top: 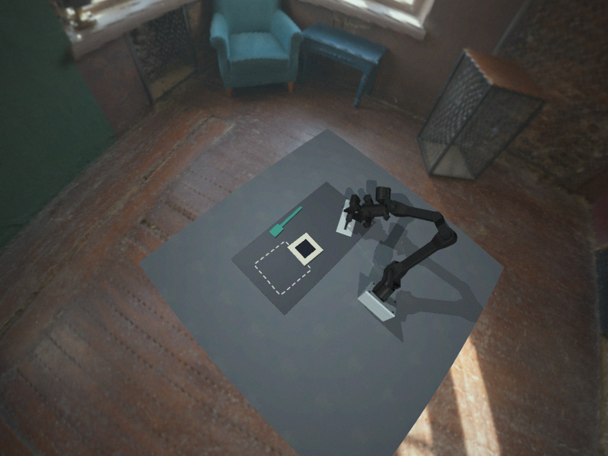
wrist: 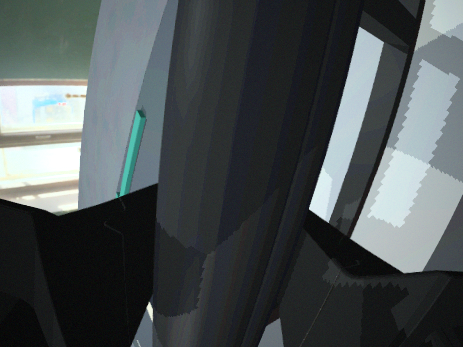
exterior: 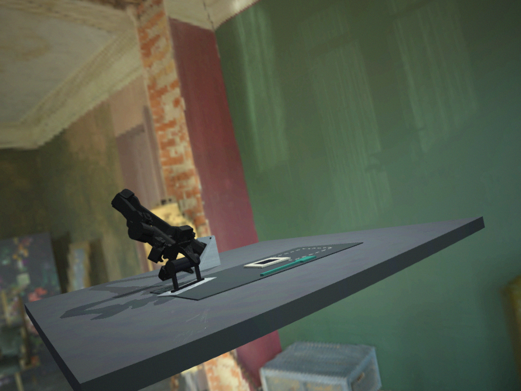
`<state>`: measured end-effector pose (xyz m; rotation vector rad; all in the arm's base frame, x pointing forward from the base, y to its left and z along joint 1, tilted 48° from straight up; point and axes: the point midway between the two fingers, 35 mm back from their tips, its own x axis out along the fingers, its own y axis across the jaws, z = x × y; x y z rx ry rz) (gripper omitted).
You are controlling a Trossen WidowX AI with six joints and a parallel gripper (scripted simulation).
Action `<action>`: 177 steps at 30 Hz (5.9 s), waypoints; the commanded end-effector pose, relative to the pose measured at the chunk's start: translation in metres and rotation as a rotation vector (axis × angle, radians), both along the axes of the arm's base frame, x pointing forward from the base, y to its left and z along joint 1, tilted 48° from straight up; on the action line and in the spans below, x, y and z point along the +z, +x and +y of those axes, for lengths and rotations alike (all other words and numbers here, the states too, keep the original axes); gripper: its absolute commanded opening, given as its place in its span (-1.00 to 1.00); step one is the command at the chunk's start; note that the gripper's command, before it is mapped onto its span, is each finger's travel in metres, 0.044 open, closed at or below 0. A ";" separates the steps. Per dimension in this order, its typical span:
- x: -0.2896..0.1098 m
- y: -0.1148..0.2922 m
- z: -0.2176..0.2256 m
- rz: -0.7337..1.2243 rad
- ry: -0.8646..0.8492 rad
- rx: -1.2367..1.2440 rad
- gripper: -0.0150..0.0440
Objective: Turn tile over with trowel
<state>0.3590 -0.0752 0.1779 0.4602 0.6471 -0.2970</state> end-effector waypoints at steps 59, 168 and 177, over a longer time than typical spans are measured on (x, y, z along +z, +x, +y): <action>-0.030 0.019 0.092 -0.232 -0.041 -0.207 -0.49; -0.105 0.004 0.154 -0.359 0.099 -0.332 -0.49; -0.104 0.001 0.172 -0.359 0.100 -0.332 -0.49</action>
